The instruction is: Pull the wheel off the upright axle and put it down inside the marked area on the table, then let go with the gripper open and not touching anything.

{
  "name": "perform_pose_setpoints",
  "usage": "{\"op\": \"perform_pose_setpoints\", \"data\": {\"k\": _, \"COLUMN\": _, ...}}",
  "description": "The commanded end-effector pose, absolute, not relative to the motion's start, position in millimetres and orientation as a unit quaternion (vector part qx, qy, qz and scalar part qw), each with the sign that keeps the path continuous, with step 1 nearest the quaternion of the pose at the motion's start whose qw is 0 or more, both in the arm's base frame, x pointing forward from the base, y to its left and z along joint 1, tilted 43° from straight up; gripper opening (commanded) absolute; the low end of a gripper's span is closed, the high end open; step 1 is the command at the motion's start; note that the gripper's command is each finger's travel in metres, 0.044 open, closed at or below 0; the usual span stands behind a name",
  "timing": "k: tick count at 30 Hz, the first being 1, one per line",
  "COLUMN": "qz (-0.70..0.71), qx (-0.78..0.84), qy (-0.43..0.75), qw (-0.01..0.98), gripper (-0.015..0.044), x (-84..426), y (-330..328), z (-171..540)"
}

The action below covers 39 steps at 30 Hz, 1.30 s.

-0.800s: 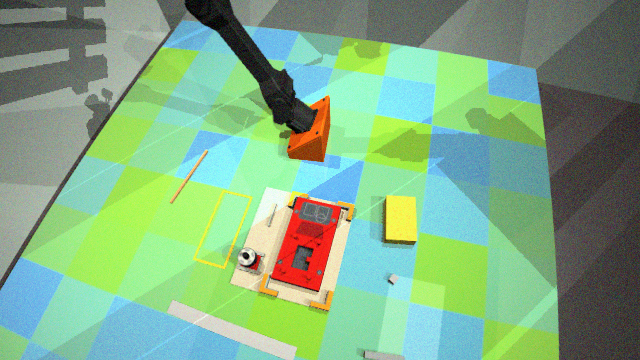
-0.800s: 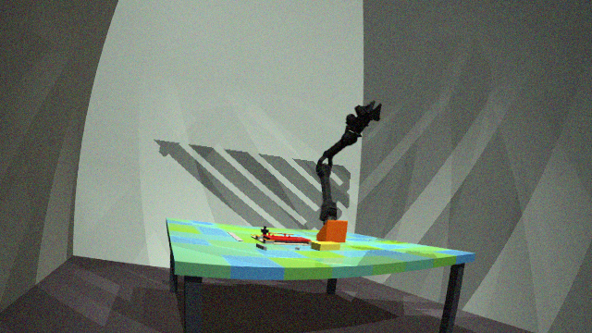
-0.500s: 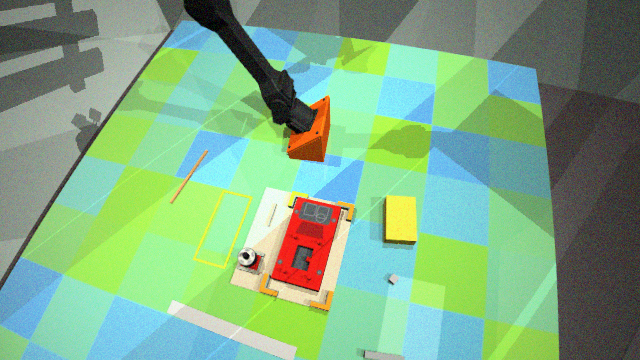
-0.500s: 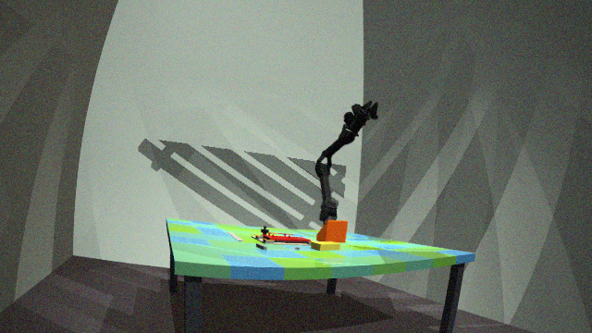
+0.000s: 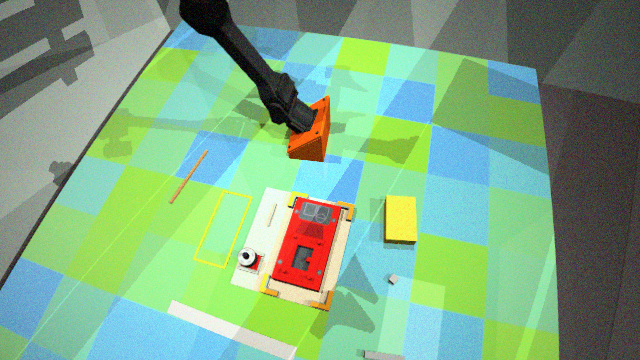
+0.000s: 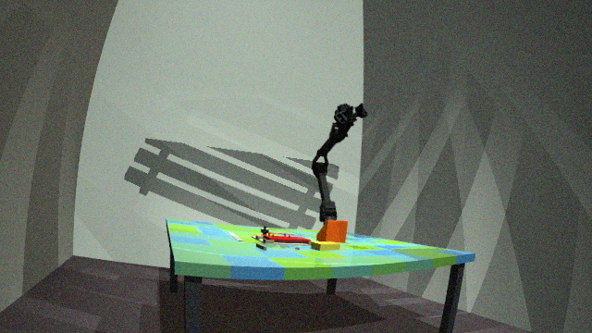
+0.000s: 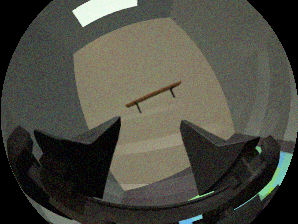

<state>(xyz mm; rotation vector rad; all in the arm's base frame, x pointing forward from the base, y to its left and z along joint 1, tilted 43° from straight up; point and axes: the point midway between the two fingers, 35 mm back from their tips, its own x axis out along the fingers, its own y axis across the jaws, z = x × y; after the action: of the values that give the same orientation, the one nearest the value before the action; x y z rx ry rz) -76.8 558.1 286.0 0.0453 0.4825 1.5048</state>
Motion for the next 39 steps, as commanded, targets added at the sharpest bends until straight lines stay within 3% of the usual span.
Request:
{"op": "perform_pose_setpoints", "data": {"k": 1, "qz": 0.632, "qx": -0.003, "qy": 0.233, "qw": 0.739, "gripper": 0.03, "x": -36, "y": 556, "z": 266}}
{"op": "perform_pose_setpoints", "data": {"k": 19, "qz": 0.417, "qx": -0.104, "qy": 0.318, "qw": 0.845, "gripper": 0.03, "x": 137, "y": 504, "z": 189}}
{"op": "perform_pose_setpoints", "data": {"k": 39, "qz": 0.143, "qx": -0.202, "qy": 0.432, "qw": 0.867, "gripper": 0.03, "x": 284, "y": 360, "z": 126}}
